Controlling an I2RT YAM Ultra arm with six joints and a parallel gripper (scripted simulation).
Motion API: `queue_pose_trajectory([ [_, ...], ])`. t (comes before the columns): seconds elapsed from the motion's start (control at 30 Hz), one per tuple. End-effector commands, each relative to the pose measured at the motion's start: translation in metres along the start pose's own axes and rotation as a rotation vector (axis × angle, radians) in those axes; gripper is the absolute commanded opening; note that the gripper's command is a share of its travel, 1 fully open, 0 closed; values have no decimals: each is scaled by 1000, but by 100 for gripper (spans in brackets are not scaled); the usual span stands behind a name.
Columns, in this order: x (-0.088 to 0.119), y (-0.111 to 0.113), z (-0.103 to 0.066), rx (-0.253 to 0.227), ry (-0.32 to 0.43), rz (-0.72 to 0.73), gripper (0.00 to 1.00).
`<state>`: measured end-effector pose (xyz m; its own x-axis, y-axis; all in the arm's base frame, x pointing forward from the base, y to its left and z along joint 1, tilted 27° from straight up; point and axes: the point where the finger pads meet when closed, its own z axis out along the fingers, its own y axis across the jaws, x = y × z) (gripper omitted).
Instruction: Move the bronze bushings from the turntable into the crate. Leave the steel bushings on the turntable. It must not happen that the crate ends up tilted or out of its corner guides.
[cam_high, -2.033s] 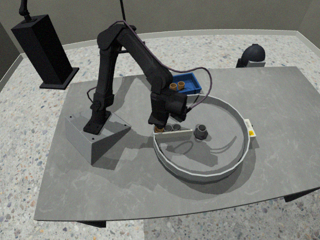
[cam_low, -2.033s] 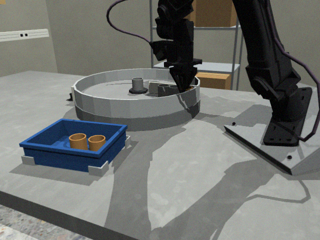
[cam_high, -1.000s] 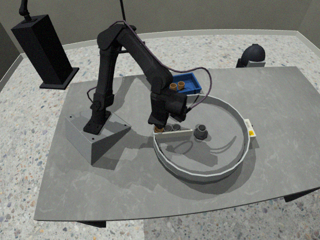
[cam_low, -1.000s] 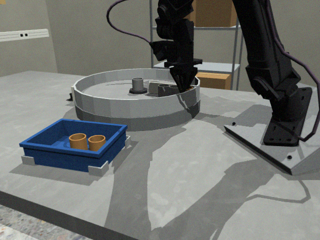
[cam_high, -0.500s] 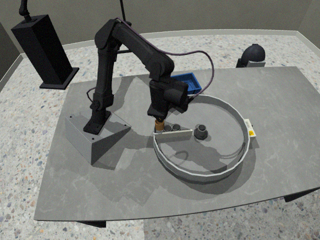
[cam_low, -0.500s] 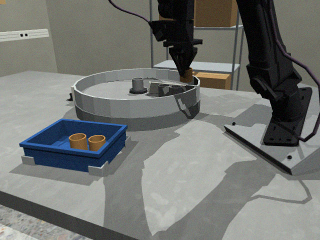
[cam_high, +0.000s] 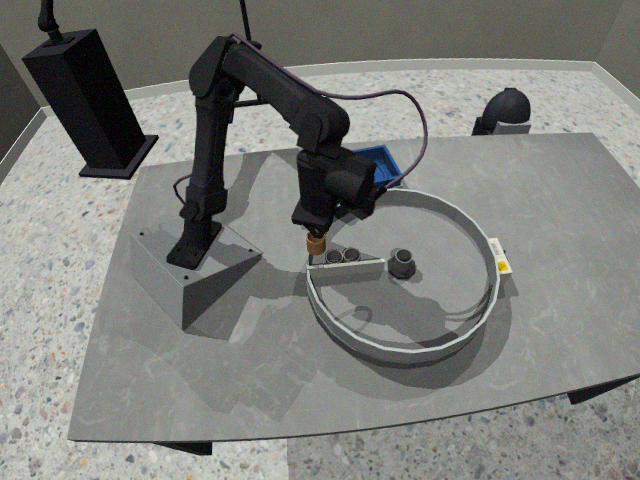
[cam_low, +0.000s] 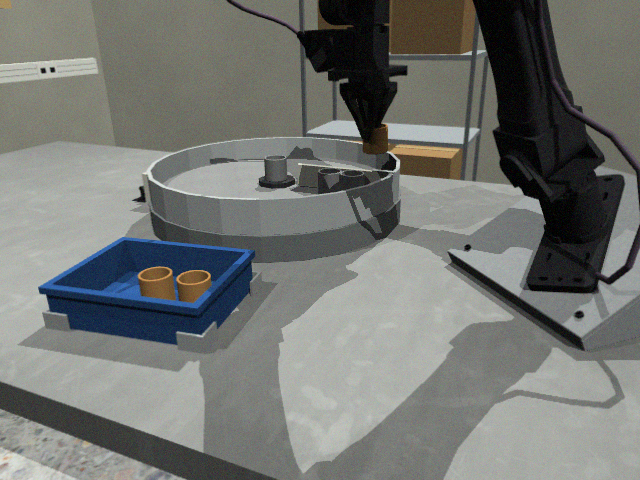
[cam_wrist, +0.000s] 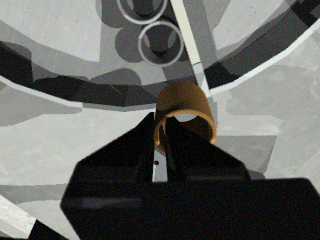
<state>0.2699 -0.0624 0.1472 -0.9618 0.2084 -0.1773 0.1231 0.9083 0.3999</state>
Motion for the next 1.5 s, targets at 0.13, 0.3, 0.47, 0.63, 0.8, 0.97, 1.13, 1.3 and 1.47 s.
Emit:
queue_pose_trajectory([
  [0.13,-10,-5,-10,12,-38,-1,0],
  [0.3,-10,-5,-10,12,-38,-1,0],
  [0.47,-10,-5,-10,12,-38,-1,0],
  [0.63,-10,-5,-10,12,-38,-1,0],
  [0.8,-10,-5,-10,12,-38,-1,0],
  [0.97,-10,-5,-10,12,-38,-1,0],
  [1.13,-10,-1,-13,15,-46,1,0],
  [1.3,-10,9,-14,15,-51,-19,0],
  [1.47,-8,20,-14,17,-42,-16,0],
])
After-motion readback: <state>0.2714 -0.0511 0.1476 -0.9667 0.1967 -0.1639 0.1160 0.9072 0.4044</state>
